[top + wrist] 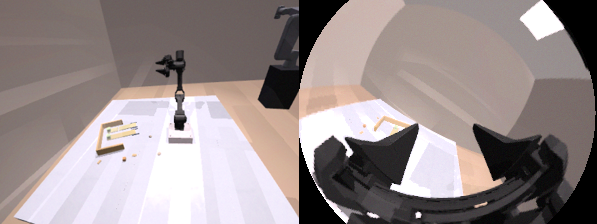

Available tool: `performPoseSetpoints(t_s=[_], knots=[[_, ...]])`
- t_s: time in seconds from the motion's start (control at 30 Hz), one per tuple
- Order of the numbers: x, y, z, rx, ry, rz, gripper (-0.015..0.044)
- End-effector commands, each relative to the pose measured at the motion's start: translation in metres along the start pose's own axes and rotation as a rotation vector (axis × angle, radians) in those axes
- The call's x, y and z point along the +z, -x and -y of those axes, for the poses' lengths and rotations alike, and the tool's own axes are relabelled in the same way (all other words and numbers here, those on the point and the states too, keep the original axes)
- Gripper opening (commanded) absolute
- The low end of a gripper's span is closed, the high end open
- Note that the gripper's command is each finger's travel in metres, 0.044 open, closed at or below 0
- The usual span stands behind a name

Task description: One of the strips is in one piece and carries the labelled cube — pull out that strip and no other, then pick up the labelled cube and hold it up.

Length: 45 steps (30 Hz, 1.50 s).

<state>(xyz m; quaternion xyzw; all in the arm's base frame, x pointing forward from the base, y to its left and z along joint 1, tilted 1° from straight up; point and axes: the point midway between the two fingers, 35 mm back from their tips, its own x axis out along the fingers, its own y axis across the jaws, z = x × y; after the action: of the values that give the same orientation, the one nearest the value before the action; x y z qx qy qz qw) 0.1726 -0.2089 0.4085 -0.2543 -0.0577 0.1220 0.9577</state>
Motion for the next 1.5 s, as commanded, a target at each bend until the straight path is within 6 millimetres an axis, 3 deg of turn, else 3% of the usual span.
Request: performPoseSetpoints(t_s=[0.0, 0.17, 0.33, 0.5, 0.67, 0.77, 0.87, 1.1, 1.27, 1.33, 1.47], knots=[[0.003, 0.001, -0.001, -0.001, 0.001, 0.001, 0.04], [0.065, 0.019, -0.045, -0.014, 0.015, 0.009, 0.04], [0.115, 0.012, -0.109, -0.001, 0.016, -0.01, 0.04], [0.137, -0.017, -0.175, 0.052, -0.028, -0.051, 0.04], [0.136, -0.047, -0.219, 0.077, -0.056, -0.11, 0.04], [0.12, -0.08, -0.252, 0.091, -0.084, -0.183, 0.04], [0.092, -0.114, -0.279, 0.104, -0.13, -0.266, 0.04], [-0.011, -0.174, -0.315, 0.117, -0.307, -0.482, 0.04], [-0.097, -0.185, -0.325, 0.107, -0.489, -0.631, 0.04], [-0.108, -0.185, -0.326, 0.104, -0.517, -0.65, 0.04], [-0.108, -0.185, -0.326, 0.104, -0.517, -0.65, 0.04]])
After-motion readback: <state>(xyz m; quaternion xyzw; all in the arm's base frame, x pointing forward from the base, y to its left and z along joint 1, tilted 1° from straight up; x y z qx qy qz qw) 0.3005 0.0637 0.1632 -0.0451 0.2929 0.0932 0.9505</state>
